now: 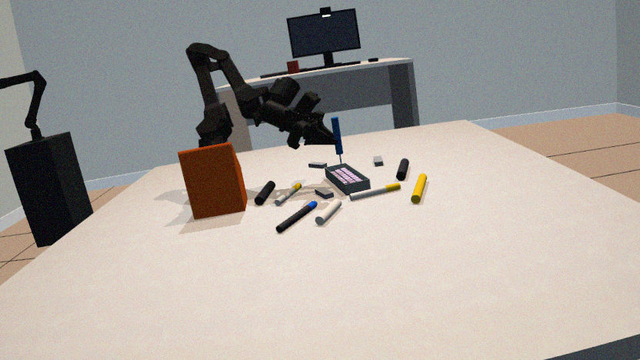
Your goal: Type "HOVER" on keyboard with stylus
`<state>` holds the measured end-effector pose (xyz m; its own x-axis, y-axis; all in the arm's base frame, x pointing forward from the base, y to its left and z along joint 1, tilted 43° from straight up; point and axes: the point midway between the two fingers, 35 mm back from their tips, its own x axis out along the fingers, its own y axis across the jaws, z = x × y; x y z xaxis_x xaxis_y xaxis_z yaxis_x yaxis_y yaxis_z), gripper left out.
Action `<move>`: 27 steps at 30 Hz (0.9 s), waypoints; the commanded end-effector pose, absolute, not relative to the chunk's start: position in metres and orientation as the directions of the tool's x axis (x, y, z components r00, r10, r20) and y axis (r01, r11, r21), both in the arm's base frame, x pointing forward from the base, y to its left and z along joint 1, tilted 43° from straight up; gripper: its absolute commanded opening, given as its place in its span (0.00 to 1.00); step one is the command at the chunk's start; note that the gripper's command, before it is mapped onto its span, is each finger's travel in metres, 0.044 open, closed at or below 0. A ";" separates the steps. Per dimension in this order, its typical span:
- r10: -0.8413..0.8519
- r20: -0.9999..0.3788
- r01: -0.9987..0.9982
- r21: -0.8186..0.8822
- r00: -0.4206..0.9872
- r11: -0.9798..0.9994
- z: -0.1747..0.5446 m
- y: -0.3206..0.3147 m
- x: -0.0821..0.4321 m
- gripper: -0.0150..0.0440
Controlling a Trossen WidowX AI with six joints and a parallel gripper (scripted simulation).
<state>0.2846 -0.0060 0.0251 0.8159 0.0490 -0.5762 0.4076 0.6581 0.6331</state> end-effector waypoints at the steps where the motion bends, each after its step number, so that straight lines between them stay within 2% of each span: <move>1: 0.054 -0.572 0.398 0.633 0.818 0.664 0.023 -0.008 0.275 0.25; 23: 0.055 -0.573 0.399 0.633 0.818 0.663 0.008 0.006 0.276 0.25; 26: 0.055 -0.573 0.399 0.633 0.818 0.663 0.008 0.007 0.275 0.39; 27: 0.055 -0.573 0.399 0.633 0.818 0.663 0.008 0.008 0.275 0.39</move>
<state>0.2772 0.0070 0.0100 0.8214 0.0580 -0.5674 0.3911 0.6667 0.6344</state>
